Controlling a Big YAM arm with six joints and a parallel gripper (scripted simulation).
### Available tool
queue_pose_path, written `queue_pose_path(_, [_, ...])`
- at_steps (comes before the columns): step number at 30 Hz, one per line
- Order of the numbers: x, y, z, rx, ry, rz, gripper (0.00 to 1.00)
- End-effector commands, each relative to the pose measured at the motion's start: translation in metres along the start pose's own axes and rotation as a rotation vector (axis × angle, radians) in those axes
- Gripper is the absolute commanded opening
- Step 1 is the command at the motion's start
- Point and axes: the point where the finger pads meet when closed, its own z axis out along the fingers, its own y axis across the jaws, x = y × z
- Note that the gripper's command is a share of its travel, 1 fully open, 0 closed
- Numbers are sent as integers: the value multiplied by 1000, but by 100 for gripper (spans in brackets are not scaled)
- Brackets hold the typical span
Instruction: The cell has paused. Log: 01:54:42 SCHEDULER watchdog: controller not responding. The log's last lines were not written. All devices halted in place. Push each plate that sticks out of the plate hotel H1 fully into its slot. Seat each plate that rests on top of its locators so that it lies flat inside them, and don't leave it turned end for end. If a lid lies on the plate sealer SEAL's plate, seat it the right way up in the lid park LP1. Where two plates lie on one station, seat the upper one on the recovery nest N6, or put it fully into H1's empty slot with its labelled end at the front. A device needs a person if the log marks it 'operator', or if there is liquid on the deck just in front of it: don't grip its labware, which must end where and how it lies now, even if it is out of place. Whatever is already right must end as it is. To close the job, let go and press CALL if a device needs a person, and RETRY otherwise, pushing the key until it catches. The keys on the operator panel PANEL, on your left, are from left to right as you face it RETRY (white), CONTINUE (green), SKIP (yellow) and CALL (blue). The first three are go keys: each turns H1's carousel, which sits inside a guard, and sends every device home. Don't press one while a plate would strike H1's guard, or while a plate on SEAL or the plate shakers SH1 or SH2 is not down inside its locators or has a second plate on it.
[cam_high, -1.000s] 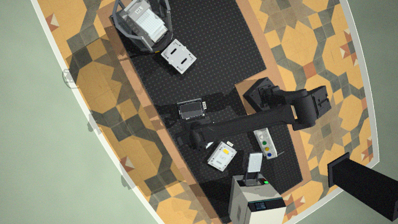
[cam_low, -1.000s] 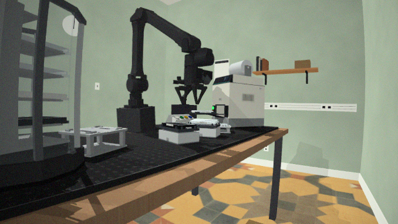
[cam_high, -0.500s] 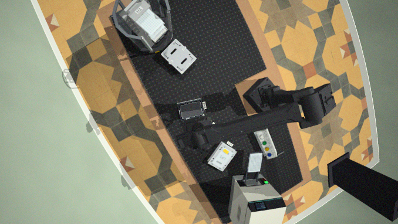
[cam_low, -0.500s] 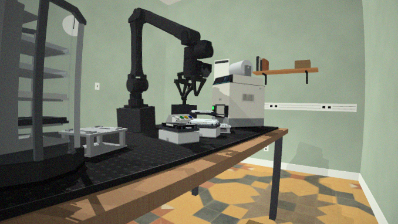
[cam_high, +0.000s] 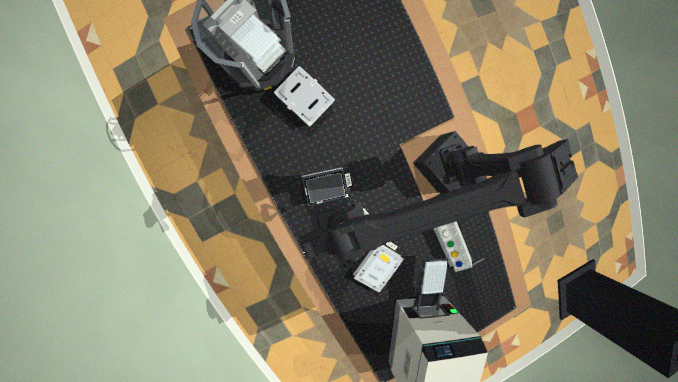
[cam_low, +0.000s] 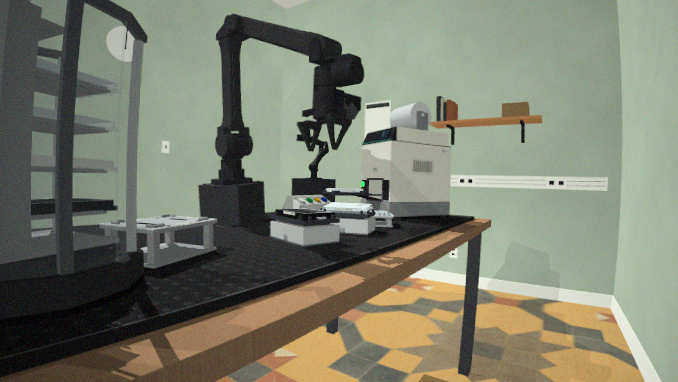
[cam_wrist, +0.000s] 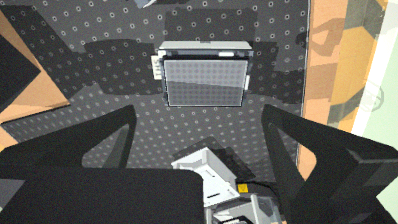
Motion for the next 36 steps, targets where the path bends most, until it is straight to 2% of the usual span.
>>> queue_pose_path(1, [-7, -24, -47, 87, -19, 6, 100])
queue_pose_path(7, [-4, -24, -56, 87, -18, 9, 100])
queue_pose_path(8, [-5, -24, -49, 71, -15, 7, 100])
queue_pose_path(11, [-6, -25, -45, 64, -14, 6, 100])
queue_pose_path(36, [-6, -25, -45, 65, -14, 6, 100])
